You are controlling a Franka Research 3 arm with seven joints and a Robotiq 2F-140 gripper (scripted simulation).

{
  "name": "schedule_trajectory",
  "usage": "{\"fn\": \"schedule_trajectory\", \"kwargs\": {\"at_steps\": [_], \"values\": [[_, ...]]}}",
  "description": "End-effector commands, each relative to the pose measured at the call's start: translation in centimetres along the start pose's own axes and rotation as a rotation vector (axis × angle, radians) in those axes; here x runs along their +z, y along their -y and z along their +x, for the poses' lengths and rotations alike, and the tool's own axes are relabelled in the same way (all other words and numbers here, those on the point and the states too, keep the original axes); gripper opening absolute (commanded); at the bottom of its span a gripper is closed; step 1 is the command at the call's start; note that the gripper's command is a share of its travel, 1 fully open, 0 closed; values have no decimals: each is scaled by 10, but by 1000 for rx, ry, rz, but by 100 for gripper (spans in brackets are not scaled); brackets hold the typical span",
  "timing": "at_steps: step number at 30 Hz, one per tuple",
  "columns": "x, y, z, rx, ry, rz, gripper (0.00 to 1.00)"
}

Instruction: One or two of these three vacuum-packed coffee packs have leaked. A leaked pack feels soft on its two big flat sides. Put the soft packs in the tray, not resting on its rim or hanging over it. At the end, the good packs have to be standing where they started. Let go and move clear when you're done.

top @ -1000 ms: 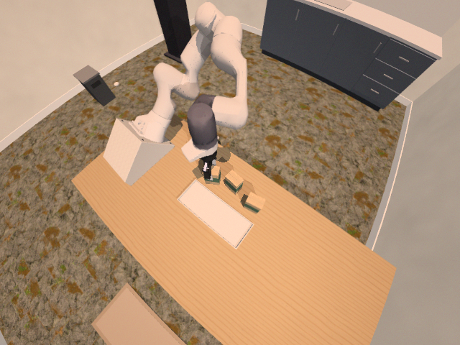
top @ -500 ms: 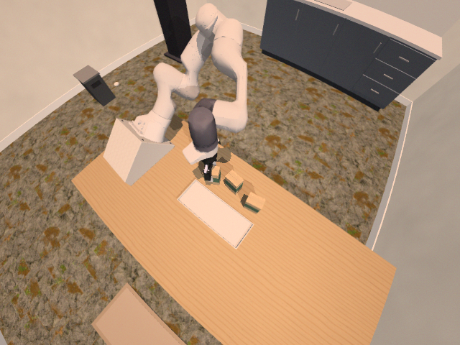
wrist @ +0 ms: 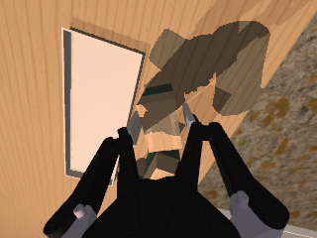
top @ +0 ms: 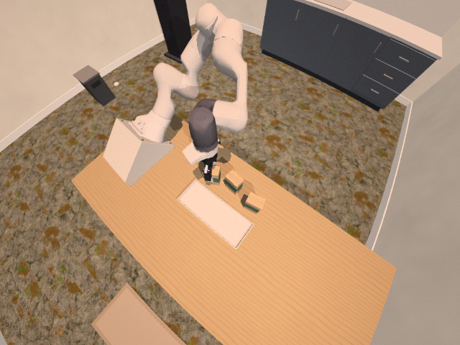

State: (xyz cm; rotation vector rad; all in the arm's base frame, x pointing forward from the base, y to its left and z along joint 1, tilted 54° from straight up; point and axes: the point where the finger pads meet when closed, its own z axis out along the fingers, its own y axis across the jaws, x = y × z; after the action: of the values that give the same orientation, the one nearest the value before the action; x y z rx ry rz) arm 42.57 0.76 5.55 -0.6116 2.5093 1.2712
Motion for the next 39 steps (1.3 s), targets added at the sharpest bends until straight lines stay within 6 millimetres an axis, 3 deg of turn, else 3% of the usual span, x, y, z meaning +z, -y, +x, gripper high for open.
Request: {"fn": "schedule_trajectory", "kwargs": {"at_steps": [1, 21, 22, 39], "values": [[1, 1, 0, -5, 3, 1, 55], [1, 1, 0, -5, 3, 1, 55], [1, 1, 0, -5, 3, 1, 24], [1, 1, 0, -5, 3, 1, 24]]}}
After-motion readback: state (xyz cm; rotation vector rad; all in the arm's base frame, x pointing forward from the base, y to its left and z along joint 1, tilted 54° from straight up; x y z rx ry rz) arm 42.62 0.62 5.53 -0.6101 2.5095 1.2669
